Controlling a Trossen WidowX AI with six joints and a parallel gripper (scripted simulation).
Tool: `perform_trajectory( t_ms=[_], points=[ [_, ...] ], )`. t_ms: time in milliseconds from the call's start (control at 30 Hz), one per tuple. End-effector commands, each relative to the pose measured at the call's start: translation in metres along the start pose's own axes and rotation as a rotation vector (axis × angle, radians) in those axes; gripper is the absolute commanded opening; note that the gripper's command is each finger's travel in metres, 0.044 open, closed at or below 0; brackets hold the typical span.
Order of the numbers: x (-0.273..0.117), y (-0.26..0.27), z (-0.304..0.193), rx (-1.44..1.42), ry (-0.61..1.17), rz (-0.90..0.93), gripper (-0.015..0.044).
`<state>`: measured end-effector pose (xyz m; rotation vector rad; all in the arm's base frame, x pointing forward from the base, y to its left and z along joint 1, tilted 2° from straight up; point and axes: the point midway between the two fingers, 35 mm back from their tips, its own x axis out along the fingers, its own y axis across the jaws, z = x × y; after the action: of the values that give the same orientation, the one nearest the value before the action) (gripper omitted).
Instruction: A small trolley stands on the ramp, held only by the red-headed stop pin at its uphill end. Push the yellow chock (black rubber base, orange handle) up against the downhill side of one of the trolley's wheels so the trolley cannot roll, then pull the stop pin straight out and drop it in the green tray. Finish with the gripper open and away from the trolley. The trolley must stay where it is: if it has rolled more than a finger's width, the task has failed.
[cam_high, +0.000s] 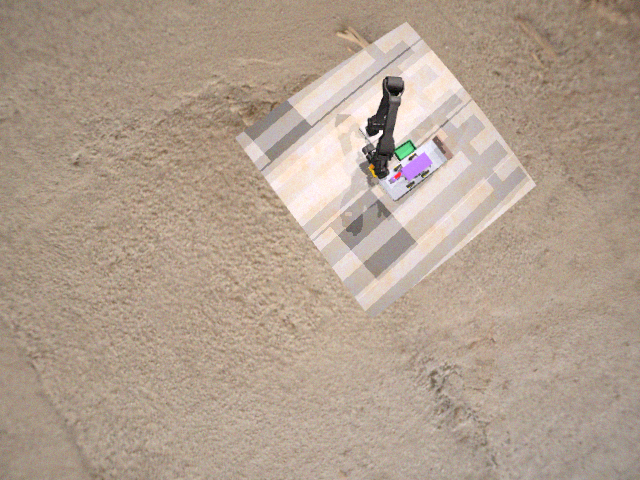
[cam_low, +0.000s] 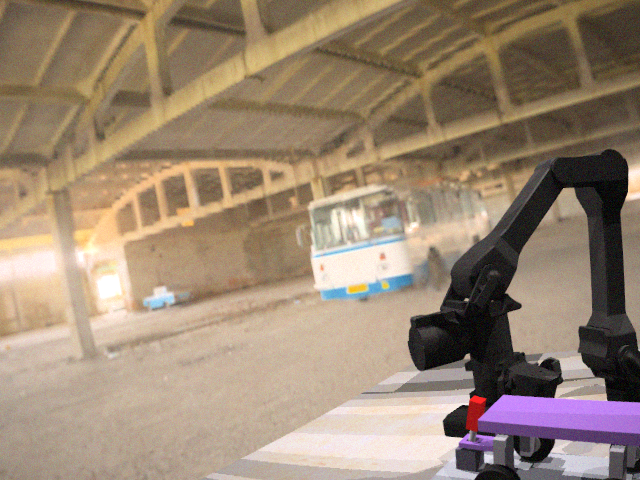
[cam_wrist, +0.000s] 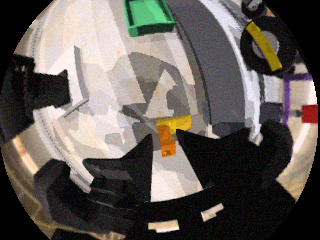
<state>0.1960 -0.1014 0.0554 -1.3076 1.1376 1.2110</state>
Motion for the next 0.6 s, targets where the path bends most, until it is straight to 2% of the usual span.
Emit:
perform_trajectory(
  t_ms=[0, 33, 300, 333, 567],
  points=[
    [0.000, 0.000, 0.000, 0.000, 0.001, -0.001, 0.0111],
    [0.000, 0.000, 0.000, 0.000, 0.001, -0.001, 0.0085],
    [0.000, 0.000, 0.000, 0.000, 0.001, -0.001, 0.0032],
    [-0.001, 0.000, 0.000, 0.000, 0.000, -0.001, 0.0005],
    [-0.027, 0.002, 0.001, 0.003, -0.008, 0.003, 0.0000]
  ],
)
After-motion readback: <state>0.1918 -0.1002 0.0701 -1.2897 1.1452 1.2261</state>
